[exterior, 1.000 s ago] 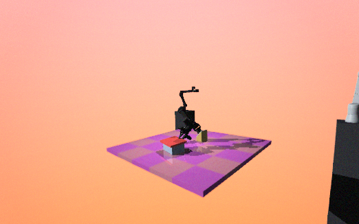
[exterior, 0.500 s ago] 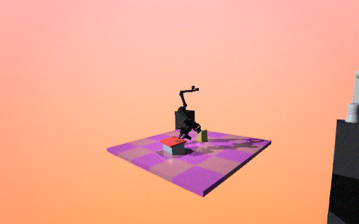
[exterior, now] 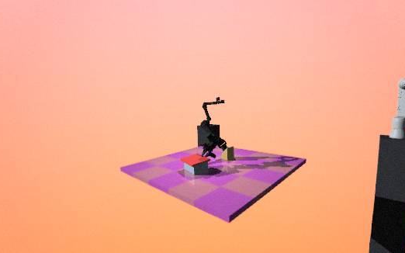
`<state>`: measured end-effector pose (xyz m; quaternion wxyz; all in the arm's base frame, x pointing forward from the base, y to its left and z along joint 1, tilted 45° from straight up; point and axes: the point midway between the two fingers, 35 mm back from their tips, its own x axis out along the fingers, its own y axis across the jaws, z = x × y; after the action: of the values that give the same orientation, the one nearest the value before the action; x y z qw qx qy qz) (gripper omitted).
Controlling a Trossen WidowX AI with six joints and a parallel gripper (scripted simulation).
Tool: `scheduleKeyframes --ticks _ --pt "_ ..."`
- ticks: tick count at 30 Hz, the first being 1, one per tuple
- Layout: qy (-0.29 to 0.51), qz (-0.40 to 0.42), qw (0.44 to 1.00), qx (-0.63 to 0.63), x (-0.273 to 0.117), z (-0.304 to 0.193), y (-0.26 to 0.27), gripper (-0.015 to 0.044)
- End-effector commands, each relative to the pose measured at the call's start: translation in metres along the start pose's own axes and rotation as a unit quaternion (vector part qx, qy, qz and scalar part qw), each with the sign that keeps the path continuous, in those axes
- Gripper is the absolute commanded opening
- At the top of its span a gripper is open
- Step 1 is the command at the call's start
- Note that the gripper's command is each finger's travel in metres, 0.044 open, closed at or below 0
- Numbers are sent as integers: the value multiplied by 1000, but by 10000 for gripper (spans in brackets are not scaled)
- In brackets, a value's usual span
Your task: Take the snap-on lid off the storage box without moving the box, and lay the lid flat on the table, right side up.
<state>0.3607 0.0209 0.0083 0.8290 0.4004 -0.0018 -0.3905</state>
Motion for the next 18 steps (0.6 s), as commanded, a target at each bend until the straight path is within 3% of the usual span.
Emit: scheduleKeyframes --ticks 1,18 --pt "1 0 1000 -1 1 0 0 0" --pt "1 0 1000 -1 2 0 1 0"
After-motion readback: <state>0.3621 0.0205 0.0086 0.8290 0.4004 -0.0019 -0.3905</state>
